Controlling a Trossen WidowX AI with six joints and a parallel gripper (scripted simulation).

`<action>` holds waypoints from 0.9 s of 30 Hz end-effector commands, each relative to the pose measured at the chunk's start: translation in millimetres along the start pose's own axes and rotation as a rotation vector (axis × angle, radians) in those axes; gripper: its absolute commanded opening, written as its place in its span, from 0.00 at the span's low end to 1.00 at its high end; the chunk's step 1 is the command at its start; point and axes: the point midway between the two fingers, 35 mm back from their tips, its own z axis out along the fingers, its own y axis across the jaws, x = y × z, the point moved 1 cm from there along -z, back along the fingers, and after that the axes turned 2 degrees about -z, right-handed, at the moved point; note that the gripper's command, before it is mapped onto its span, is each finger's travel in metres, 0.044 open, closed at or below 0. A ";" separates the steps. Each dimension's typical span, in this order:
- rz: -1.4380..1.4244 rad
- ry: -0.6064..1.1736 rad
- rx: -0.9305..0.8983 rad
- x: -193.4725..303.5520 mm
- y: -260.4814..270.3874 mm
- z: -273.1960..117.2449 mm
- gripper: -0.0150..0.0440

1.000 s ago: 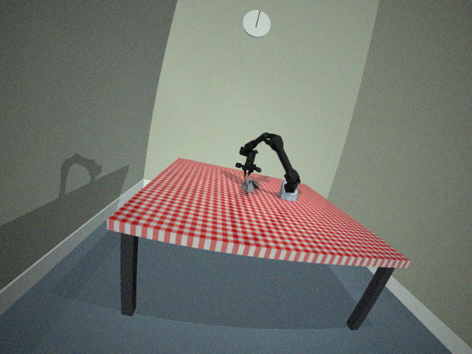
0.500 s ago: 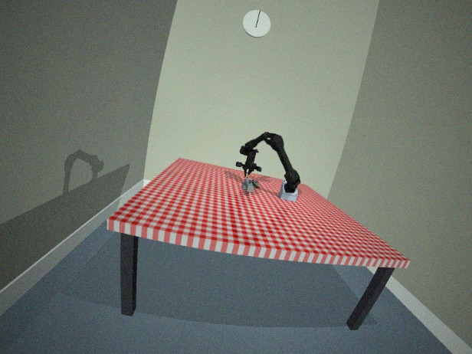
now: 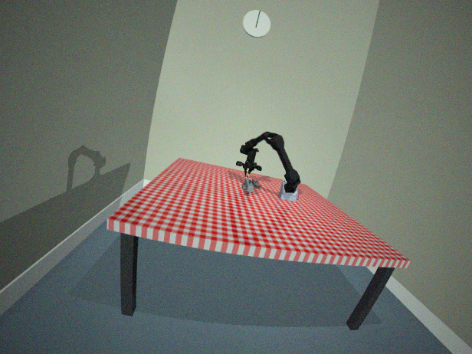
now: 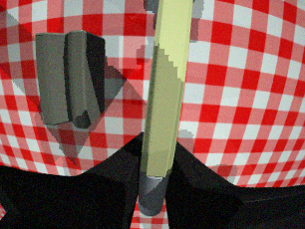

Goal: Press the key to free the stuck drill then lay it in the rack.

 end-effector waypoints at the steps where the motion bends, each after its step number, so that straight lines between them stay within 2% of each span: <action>1: -0.007 0.006 -0.001 0.5 -0.9 -3.2 0.25; 27: -0.007 0.006 -0.001 1.0 -2.3 -12.3 0.25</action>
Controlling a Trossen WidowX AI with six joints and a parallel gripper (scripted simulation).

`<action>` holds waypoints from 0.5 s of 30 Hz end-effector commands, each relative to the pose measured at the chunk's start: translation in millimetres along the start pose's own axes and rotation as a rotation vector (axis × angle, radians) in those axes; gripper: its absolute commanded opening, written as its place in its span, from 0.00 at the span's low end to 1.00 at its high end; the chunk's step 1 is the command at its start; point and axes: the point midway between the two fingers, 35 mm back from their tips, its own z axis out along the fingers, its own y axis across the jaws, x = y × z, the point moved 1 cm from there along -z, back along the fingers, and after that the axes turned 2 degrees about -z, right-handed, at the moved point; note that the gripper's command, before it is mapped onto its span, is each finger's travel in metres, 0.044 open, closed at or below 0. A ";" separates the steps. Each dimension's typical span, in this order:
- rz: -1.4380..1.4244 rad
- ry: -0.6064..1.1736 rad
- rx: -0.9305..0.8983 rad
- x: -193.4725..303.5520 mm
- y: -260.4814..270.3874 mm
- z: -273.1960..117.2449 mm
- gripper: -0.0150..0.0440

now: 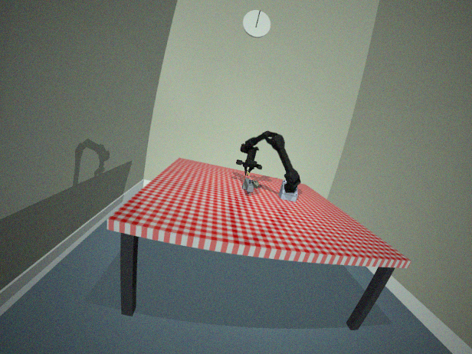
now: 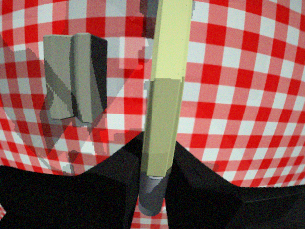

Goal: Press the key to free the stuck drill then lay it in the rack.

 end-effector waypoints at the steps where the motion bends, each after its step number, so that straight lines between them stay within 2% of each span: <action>1: -0.007 0.006 -0.001 1.0 -0.7 -2.5 0.25; 15: -0.006 0.007 -0.002 7.5 23.3 -2.3 0.25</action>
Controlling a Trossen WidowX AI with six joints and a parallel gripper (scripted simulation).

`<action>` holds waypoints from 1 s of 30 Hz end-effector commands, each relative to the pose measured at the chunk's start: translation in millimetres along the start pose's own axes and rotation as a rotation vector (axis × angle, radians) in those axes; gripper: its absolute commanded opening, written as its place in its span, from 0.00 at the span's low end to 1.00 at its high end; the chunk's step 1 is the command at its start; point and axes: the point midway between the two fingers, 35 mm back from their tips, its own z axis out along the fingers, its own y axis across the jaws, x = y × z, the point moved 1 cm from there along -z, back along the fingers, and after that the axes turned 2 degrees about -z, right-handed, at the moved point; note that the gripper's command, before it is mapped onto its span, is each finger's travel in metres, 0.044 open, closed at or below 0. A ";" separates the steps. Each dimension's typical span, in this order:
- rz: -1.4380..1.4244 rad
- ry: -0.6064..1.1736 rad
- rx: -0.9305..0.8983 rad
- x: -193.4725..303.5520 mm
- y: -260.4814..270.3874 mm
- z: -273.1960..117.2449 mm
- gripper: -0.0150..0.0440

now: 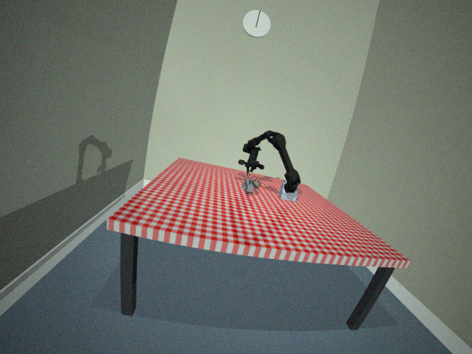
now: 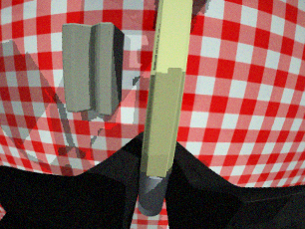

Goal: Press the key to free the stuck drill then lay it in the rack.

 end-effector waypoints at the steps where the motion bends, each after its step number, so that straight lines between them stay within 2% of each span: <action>1: -0.002 -0.001 -0.006 1.2 8.5 0.7 0.25; 30: 0.000 0.001 -0.008 9.1 55.7 3.5 0.25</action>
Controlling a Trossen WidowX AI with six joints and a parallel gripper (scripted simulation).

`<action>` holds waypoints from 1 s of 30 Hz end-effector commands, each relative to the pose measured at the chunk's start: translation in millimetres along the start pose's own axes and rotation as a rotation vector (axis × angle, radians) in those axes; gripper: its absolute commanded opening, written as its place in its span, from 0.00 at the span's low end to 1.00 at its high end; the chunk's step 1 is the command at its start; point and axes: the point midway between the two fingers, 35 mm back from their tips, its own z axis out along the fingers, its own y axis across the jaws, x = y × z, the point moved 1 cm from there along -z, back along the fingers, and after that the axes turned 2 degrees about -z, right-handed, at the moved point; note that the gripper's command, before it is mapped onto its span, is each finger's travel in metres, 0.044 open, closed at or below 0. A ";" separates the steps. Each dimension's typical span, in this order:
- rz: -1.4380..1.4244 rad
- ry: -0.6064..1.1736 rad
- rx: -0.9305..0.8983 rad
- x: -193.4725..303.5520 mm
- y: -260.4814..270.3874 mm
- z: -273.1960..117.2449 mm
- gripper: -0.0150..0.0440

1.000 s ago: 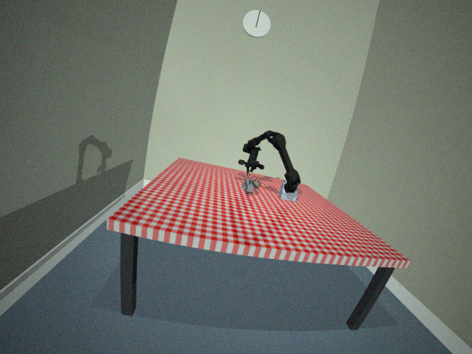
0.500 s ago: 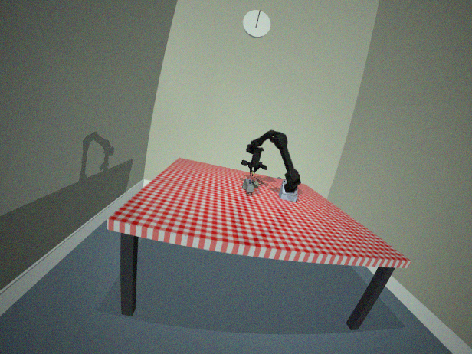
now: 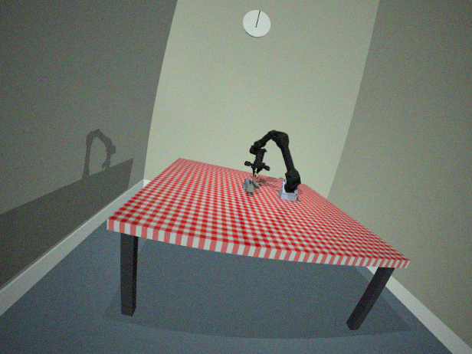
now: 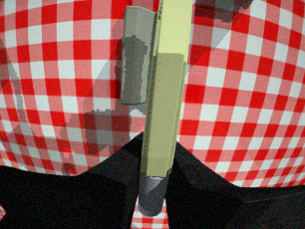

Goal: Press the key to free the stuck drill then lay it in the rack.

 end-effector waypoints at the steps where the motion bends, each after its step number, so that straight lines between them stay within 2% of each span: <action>1: -0.002 -0.001 -0.006 -1.2 8.3 2.2 0.25; 30: -0.003 -0.002 -0.005 -1.6 7.4 34.4 0.25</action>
